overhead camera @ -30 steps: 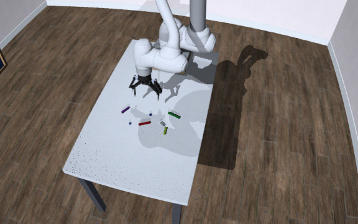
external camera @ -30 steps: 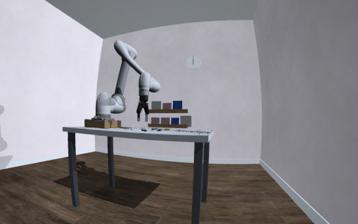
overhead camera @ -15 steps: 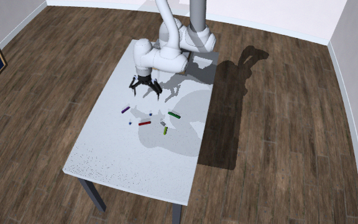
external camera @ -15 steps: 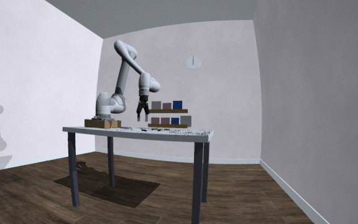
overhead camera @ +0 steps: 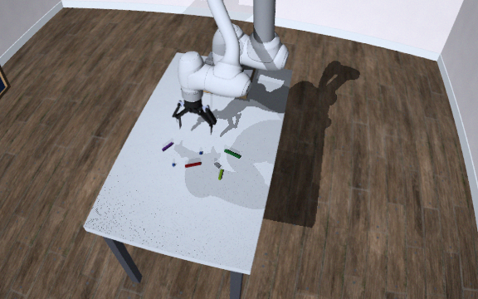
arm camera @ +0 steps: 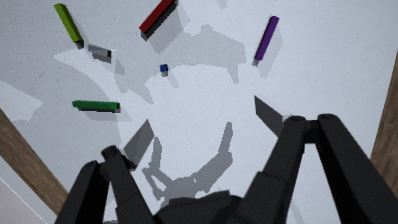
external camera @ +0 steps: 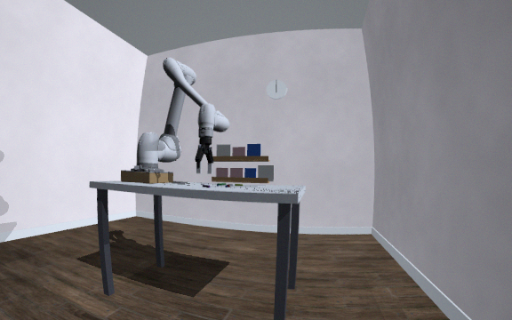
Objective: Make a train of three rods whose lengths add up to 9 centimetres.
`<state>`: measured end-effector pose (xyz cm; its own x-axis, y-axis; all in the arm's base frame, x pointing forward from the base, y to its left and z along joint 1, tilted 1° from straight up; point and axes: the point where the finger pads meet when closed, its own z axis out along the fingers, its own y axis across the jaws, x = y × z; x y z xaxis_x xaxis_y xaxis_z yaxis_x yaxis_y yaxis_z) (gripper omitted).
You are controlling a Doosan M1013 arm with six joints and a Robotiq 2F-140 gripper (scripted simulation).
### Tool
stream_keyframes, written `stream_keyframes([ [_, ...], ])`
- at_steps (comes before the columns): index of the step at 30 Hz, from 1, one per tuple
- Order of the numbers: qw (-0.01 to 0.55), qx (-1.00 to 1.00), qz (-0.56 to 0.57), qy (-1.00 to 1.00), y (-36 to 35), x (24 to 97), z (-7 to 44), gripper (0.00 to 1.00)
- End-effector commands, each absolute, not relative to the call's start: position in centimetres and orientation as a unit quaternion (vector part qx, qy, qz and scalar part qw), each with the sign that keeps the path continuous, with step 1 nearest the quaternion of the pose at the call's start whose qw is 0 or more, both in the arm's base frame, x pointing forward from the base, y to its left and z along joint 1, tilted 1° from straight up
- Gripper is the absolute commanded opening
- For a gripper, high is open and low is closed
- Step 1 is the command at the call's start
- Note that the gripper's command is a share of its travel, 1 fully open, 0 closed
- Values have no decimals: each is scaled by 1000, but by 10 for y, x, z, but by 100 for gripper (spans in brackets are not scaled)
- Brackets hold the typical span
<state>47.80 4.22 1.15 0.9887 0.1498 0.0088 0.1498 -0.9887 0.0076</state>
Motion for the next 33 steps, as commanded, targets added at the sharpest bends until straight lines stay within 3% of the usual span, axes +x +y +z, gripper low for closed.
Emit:
stream_keyframes([
  [1, 3, 997, 5, 75, 42, 478, 12, 100],
  [10, 3, 997, 5, 83, 42, 480, 12, 100],
  [33, 3, 891, 5, 454, 17, 564, 11, 100],
])
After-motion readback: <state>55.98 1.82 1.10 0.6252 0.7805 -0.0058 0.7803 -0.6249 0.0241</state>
